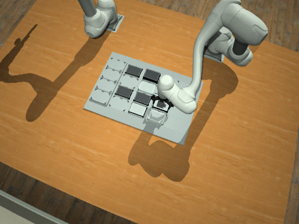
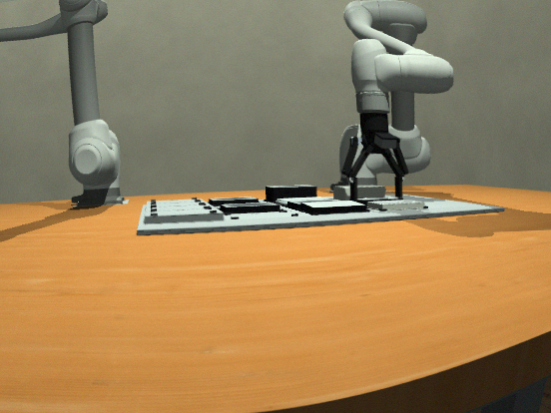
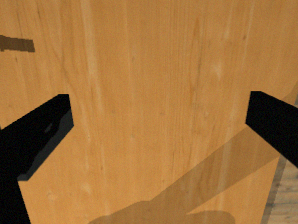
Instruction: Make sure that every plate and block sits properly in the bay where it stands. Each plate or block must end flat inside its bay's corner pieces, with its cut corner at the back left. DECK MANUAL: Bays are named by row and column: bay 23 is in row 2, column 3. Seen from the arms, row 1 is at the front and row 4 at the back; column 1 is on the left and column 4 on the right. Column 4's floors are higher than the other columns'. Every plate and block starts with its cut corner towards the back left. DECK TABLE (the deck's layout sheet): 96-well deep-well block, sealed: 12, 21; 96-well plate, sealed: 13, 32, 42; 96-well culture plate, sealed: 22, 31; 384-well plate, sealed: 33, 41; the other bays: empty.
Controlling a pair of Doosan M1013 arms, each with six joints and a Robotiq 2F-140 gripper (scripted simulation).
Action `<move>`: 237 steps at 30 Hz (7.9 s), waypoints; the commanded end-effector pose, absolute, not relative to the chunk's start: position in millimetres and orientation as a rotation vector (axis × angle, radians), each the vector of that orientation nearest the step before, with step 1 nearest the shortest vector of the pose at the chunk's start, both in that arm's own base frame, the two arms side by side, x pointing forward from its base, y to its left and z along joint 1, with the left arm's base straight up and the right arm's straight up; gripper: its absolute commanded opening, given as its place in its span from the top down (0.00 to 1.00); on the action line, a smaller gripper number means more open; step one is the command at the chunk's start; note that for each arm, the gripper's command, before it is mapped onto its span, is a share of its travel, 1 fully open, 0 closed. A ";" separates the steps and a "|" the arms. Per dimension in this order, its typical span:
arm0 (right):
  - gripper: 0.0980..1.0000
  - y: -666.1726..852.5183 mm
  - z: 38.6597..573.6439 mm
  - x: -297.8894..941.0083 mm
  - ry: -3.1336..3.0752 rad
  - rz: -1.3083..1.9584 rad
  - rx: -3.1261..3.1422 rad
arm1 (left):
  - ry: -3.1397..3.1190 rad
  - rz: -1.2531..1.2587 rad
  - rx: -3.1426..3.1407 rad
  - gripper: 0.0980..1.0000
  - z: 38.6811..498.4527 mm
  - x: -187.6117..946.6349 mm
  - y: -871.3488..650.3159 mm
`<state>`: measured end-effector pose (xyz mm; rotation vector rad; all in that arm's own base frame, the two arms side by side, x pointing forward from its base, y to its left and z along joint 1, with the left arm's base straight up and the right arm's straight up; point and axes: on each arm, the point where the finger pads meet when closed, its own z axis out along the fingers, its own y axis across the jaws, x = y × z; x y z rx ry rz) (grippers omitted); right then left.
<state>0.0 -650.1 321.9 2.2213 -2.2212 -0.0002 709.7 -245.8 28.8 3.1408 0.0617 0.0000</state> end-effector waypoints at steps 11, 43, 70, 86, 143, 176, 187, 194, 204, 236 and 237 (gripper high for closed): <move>0.00 -650.3 322.8 0.1 -2.221 0.002 2.221 | 0.061 0.003 3.141 0.12 29.1 710.1 -246.0; 0.00 -650.3 322.8 0.1 -2.221 0.002 2.221 | 0.061 0.003 3.141 0.00 28.5 710.1 -246.0; 0.00 -650.3 322.8 0.1 -2.221 0.002 2.221 | 0.061 0.003 3.141 0.00 39.1 710.0 -246.0; 0.00 -650.3 322.8 0.1 -2.221 0.002 2.221 | 0.061 0.003 3.141 0.00 57.8 710.0 -246.0; 0.00 -650.3 322.8 0.1 -2.221 0.002 2.221 | -0.409 0.003 3.115 0.34 99.1 711.6 -281.9; 0.00 -650.3 322.8 0.1 -2.221 0.002 2.221 | -1.810 0.003 2.569 0.34 107.7 716.2 -397.5; 0.00 -650.3 322.8 0.1 -2.221 0.002 2.221 | -2.180 0.003 2.263 0.34 108.6 716.7 -409.9; 0.00 -650.3 322.8 0.1 -2.221 0.002 2.221 | -2.180 0.003 2.263 0.34 108.6 716.7 -409.9; 0.00 -650.3 322.8 0.1 -2.221 0.002 2.221 | -2.180 0.003 2.263 0.34 98.0 716.7 -409.9; 0.00 -650.3 322.8 0.1 -2.221 0.002 2.221 | -2.180 0.003 2.263 0.34 60.6 716.7 -409.9; 0.00 -650.3 322.8 0.1 -2.221 0.002 2.221 | -2.180 0.003 2.263 0.34 60.3 716.7 -409.9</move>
